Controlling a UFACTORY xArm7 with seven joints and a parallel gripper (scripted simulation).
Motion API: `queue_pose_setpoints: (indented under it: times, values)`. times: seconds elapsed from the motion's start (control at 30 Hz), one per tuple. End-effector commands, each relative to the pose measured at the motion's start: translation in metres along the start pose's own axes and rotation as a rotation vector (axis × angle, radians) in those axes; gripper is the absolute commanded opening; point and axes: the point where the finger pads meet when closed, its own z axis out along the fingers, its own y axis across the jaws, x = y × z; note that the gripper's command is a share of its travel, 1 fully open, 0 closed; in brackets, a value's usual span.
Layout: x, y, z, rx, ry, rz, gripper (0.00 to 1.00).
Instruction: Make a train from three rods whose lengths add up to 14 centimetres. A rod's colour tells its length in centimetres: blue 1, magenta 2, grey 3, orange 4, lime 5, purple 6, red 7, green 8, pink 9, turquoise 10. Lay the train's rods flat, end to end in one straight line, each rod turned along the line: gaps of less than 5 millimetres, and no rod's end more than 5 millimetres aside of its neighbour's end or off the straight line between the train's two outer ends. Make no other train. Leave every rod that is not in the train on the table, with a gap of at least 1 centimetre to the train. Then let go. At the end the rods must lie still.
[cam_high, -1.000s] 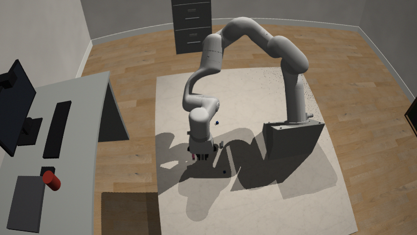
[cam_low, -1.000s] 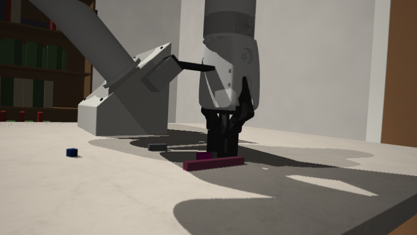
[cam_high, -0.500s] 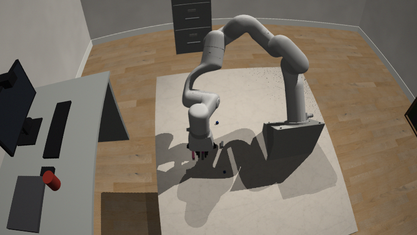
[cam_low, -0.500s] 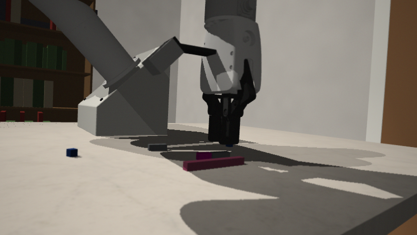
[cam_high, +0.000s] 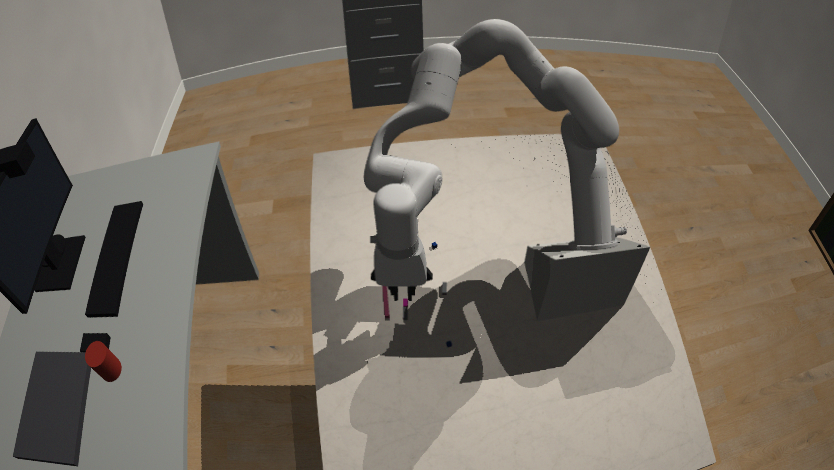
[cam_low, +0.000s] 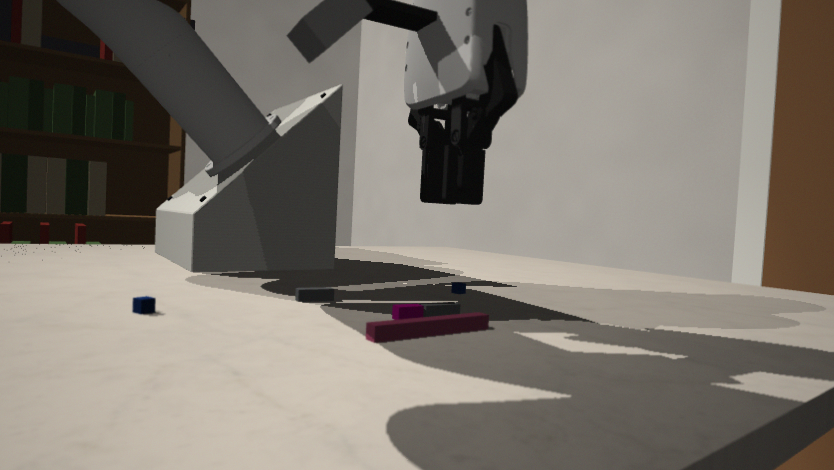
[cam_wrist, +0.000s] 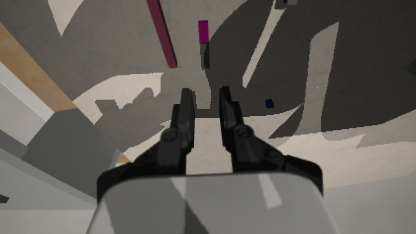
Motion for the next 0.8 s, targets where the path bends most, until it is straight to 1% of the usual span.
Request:
queue_pose_setpoints:
  times: [0.0,0.1,0.13,0.77]
  values:
    - [-0.0005,-0.0006,-0.0071,0.002,-0.002,0.0,0.24]
    - [-0.0005,-0.0006,-0.0079,0.002,-0.002,0.0,0.24]
    - [-0.0005,-0.0006,-0.0079,0.002,-0.002,0.0,1.0]
    - [-0.0005,-0.0006,-0.0079,0.002,-0.002,0.0,1.0]
